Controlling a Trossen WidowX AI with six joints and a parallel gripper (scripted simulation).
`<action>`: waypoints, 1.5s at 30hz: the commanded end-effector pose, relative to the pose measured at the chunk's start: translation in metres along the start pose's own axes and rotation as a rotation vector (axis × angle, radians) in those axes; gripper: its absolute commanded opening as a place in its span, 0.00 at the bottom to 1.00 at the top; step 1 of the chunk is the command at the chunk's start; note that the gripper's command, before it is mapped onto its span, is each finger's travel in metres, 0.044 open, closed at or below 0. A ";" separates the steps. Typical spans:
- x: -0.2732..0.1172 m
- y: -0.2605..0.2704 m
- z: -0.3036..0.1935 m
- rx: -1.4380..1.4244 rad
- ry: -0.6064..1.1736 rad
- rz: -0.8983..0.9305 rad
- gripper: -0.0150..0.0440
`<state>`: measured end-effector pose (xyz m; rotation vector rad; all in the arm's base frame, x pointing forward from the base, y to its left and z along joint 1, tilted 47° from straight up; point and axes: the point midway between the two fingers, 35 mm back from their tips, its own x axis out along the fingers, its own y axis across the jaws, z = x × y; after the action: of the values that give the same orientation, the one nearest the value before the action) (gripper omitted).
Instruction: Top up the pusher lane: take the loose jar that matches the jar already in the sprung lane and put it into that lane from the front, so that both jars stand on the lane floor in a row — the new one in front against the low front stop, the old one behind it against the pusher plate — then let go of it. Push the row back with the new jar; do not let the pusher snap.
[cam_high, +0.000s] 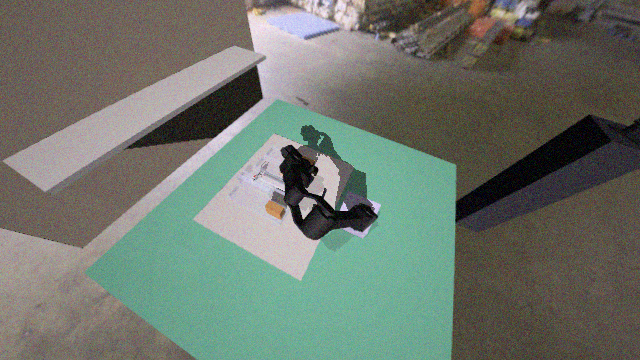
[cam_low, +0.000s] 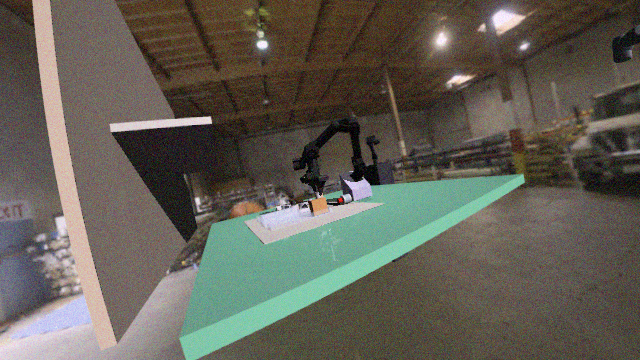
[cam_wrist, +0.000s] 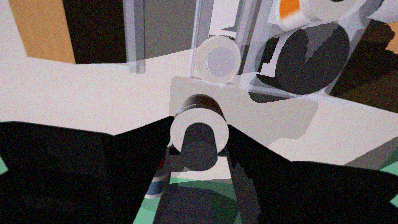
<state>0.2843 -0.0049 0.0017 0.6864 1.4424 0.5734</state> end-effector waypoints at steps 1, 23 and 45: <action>0.004 -0.009 0.003 -0.005 -0.001 -0.002 0.25; 0.028 -0.009 0.006 -0.005 -0.001 -0.001 0.25; 0.028 -0.009 0.015 -0.005 -0.002 -0.001 0.25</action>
<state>0.2951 0.0091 -0.0245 0.6817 1.4475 0.5770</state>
